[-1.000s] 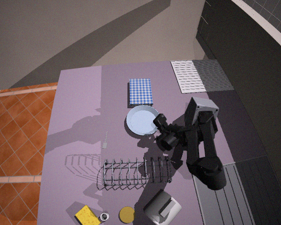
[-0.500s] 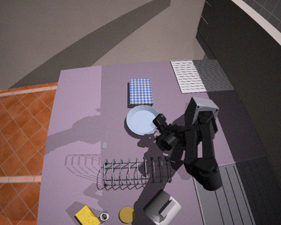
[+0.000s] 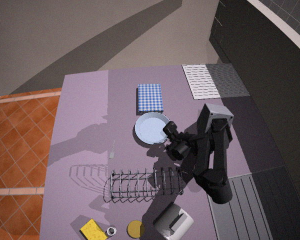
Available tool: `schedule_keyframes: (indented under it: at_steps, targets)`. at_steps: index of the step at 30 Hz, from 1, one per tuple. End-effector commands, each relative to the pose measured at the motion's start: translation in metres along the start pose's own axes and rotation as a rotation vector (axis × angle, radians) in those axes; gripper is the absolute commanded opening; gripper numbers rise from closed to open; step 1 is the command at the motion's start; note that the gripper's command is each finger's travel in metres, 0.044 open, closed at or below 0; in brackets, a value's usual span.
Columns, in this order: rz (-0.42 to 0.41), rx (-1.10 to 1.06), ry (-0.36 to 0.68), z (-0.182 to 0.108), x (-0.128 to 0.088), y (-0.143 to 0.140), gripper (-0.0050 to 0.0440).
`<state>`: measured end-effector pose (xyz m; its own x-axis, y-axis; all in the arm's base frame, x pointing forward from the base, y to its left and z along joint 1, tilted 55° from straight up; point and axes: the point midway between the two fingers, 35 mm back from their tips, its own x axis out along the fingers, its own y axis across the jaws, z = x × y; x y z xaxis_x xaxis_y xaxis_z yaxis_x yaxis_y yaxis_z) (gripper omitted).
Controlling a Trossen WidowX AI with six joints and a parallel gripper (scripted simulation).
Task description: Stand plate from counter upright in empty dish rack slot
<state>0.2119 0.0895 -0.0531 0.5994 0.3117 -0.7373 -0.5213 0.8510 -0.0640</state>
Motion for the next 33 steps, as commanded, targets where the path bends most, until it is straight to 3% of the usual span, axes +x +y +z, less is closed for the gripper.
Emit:
schedule_keyframes:
  at_steps: [1,33]
  targets:
    - [-0.001,0.005,0.005,-0.0023,0.0006,0.0002,0.0099]
    - [-0.008,0.005,-0.018,-0.0024,0.0062,0.0000,0.0099]
